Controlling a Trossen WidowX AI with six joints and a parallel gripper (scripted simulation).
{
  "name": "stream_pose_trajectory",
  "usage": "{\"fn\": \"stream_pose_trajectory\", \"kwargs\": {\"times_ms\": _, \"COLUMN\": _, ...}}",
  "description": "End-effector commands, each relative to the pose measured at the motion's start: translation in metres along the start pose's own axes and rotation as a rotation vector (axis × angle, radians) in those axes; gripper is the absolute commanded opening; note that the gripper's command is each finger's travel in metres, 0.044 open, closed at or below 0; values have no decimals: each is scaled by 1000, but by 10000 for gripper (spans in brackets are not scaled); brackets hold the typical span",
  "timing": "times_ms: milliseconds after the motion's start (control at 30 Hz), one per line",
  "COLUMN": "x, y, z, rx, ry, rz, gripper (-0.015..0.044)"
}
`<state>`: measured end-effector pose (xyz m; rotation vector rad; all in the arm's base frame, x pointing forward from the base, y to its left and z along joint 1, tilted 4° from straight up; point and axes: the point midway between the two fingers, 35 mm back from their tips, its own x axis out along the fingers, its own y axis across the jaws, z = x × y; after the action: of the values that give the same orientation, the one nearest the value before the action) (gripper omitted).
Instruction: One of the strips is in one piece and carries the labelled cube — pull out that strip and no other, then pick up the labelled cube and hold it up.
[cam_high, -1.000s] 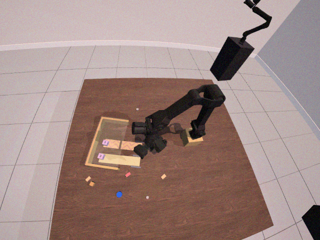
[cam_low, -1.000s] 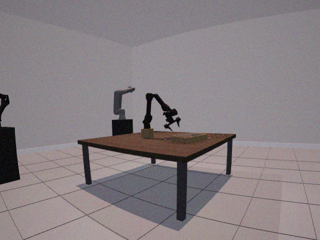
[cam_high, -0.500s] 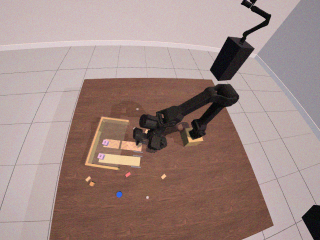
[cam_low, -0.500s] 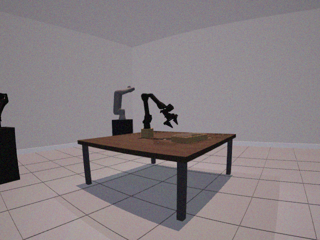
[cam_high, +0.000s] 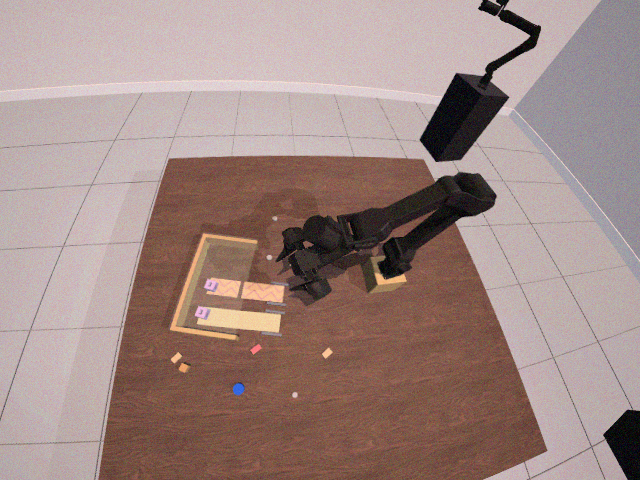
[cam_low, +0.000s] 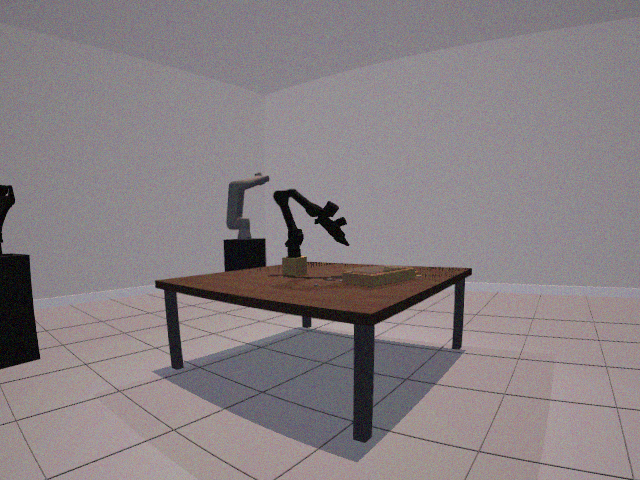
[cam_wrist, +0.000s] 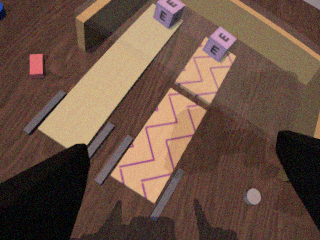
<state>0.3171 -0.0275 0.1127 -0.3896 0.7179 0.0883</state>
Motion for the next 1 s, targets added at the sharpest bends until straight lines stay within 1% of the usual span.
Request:
{"fn": "stream_pose_trajectory", "kwargs": {"times_ms": 0, "x": -24, "y": -17, "z": 2, "rx": 440, "ry": -122, "rz": -140, "gripper": 400}}
{"fn": "stream_pose_trajectory", "kwargs": {"times_ms": 567, "x": -24, "y": -17, "z": 2, "rx": 440, "ry": -122, "rz": -140, "gripper": 400}}
{"fn": "stream_pose_trajectory", "kwargs": {"times_ms": 667, "x": -15, "y": -14, "z": 8, "rx": 460, "ry": -66, "rz": -111, "gripper": 321}}
{"fn": "stream_pose_trajectory", "kwargs": {"times_ms": 967, "x": 42, "y": 14, "z": 35, "rx": 566, "ry": 291, "rz": 11, "gripper": 85}}
